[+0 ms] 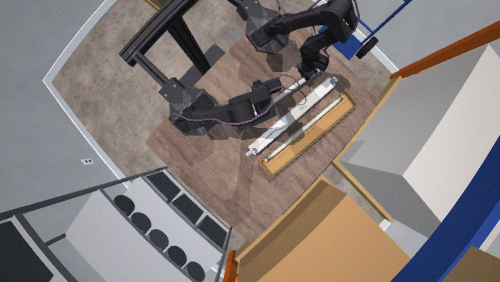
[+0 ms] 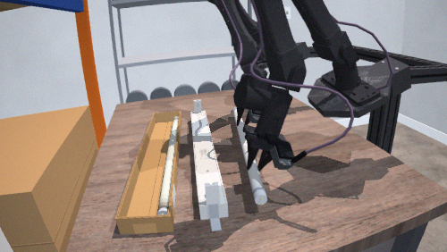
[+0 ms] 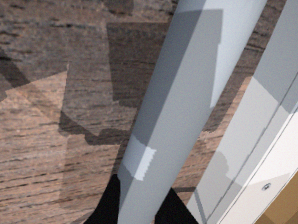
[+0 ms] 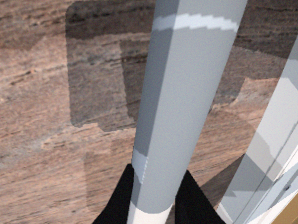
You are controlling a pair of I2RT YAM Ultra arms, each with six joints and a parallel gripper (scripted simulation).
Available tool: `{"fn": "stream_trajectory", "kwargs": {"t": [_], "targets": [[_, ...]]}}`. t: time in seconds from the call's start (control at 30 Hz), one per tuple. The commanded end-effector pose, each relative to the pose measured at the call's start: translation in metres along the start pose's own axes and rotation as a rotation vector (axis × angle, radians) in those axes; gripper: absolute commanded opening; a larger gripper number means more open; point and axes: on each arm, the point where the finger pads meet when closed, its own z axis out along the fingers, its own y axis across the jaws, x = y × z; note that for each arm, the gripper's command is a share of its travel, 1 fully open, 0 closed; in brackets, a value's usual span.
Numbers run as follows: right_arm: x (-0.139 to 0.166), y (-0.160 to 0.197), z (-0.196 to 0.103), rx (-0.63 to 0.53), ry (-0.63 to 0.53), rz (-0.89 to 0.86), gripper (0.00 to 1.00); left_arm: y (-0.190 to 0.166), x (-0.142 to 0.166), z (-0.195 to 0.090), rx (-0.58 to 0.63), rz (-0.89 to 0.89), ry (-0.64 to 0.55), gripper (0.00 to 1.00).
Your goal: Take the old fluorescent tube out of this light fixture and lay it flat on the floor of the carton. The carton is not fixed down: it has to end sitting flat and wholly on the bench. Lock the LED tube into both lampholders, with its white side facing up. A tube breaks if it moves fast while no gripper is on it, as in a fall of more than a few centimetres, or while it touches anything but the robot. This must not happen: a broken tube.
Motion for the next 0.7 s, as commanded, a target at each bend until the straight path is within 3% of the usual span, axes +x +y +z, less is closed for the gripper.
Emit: {"fn": "stream_trajectory", "kwargs": {"t": [0.0, 0.1, 0.27, 0.37, 0.4, 0.53, 0.67], "targets": [[0.001, 0.005, -0.005, 0.035, -0.013, -0.007, 0.11, 0.006, 0.0, 0.0, 0.013, 0.003, 0.003, 0.11], [-0.019, -0.006, -0.009, 0.05, -0.047, 0.028, 0.11, 0.008, -0.002, 0.0, 0.008, 0.0, -0.007, 0.11], [-0.026, -0.011, -0.013, 0.052, -0.065, 0.033, 0.11, 0.006, 0.001, 0.001, 0.005, 0.012, -0.005, 0.11], [-0.015, -0.001, -0.005, 0.043, -0.042, -0.005, 0.11, -0.013, -0.006, 0.007, 0.051, 0.013, -0.017, 0.11], [-0.016, -0.004, -0.008, 0.045, -0.046, 0.002, 0.11, -0.001, -0.002, 0.005, 0.019, 0.011, -0.007, 0.11], [-0.007, 0.001, 0.006, 0.036, -0.016, -0.001, 0.11, -0.012, -0.005, 0.009, 0.054, 0.01, -0.007, 0.11], [-0.021, 0.0, 0.0, 0.032, -0.053, 0.002, 0.11, -0.009, -0.01, 0.011, 0.044, -0.002, -0.031, 0.11]]}}
